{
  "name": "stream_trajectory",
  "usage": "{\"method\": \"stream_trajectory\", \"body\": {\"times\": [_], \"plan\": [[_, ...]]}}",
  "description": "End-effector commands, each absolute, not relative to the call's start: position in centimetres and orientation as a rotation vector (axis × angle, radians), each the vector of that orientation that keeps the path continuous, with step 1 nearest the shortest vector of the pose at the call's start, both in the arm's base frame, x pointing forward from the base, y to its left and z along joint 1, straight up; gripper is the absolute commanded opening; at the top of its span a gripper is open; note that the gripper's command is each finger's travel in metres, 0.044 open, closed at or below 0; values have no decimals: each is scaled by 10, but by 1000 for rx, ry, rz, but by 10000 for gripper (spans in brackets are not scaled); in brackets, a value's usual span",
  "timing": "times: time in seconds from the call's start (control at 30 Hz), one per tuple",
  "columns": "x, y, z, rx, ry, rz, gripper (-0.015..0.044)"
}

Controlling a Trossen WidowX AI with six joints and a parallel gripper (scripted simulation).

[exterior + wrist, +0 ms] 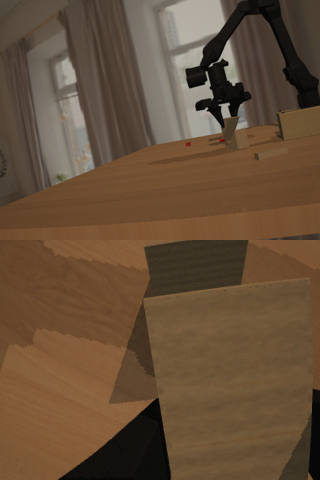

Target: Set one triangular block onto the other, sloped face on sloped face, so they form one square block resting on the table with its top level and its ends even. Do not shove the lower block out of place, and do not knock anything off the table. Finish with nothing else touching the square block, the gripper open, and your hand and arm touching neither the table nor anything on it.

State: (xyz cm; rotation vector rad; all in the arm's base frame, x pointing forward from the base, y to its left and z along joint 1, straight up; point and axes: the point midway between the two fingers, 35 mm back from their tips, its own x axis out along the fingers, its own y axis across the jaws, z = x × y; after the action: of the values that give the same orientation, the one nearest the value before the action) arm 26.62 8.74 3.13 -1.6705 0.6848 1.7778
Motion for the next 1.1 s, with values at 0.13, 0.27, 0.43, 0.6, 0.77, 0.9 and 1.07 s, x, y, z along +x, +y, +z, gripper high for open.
{"method": "stream_trajectory", "body": {"times": [0.13,0.27,0.43,0.6,0.77,0.9,1.07], "plan": [[259,94,14,-1658,692,1790,0],[260,95,15,-1663,685,1780,0],[260,95,15,-1663,685,1780,0],[260,95,15,-1663,685,1778,0],[260,96,16,-1661,684,1776,0],[260,96,16,-1660,683,1774,0],[260,96,16,-1659,683,1772,0]]}}
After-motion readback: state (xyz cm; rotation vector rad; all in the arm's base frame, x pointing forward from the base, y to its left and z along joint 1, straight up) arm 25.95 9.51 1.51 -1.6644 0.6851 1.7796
